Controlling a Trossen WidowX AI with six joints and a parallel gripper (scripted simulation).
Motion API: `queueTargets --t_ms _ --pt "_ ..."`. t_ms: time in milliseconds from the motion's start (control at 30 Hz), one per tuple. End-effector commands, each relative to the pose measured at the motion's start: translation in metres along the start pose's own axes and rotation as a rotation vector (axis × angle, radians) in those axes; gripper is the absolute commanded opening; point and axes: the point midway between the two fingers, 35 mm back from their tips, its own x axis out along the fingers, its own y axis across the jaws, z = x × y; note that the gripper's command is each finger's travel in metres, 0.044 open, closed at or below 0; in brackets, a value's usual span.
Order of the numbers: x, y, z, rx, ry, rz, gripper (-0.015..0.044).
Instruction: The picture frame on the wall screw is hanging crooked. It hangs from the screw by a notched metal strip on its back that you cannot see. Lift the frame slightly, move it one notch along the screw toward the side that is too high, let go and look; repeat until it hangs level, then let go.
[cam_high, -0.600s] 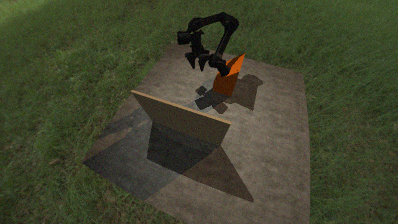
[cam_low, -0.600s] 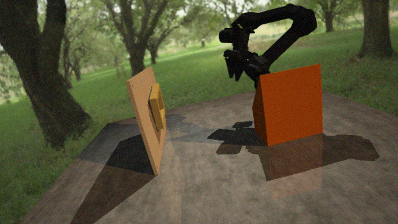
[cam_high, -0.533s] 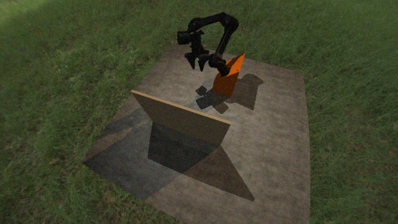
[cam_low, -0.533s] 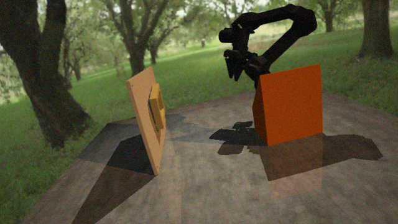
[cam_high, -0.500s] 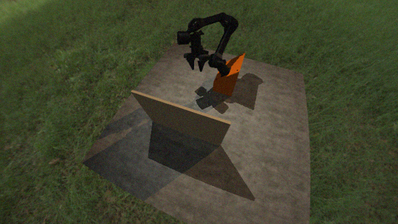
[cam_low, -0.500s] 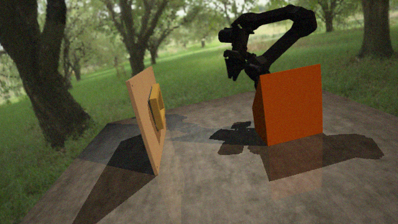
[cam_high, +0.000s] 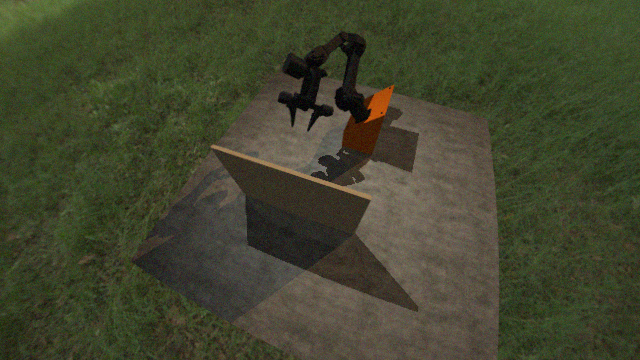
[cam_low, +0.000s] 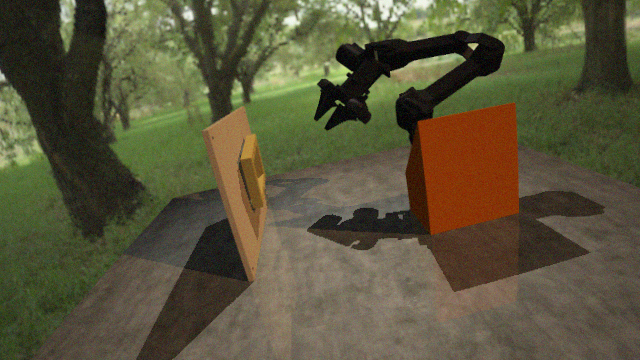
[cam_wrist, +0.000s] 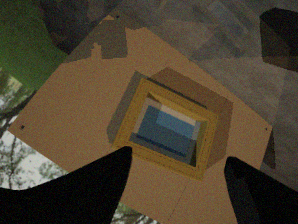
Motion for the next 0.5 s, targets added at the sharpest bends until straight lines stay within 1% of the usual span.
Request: queueTargets --t_ms 0,133,200,467 --pt "0.014 0.012 -0.068 -0.697 0.203 0.299 0.026" --pt "0.005 0.012 -0.103 -1.052 0.229 0.525 0.026" --pt "0.0 0.011 -0.114 -1.16 0.223 0.605 0.026" --pt "-0.001 0.011 -0.115 -1.173 0.221 0.615 0.026"
